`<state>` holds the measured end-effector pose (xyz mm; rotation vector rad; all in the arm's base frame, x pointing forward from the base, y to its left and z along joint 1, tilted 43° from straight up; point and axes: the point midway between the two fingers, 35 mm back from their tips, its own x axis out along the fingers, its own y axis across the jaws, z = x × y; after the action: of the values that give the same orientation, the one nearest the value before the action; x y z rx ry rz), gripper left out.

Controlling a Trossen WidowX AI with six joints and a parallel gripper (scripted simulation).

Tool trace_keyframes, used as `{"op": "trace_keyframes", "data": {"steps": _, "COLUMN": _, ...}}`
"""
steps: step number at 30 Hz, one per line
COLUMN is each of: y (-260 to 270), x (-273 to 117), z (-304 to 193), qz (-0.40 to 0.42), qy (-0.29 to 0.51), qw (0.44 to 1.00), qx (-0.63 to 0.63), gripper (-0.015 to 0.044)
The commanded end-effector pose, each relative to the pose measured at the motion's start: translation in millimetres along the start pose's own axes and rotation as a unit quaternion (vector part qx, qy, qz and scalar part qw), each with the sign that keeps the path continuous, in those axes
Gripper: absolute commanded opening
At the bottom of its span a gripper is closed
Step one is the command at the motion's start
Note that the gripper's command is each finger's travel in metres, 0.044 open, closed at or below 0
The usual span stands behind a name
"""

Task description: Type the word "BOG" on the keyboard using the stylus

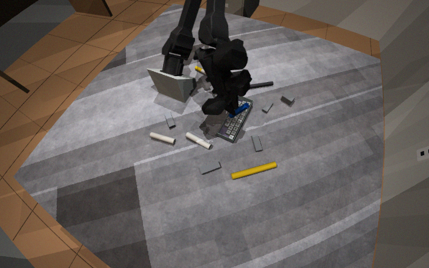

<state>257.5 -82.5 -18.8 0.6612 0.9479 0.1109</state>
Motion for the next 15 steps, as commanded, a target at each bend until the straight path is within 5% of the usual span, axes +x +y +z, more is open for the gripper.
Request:
{"op": "trace_keyframes", "data": {"steps": 1, "y": 6, "x": 1, "z": -6, "qz": -0.034, "qy": -0.003, "qw": 0.999, "qx": 0.035, "gripper": 0.0}}
{"op": "trace_keyframes", "data": {"steps": 15, "y": 20, "x": -15, "z": 13, "qz": -0.113, "qy": -0.114, "qw": 0.978, "qx": 0.135, "gripper": 0.0}}
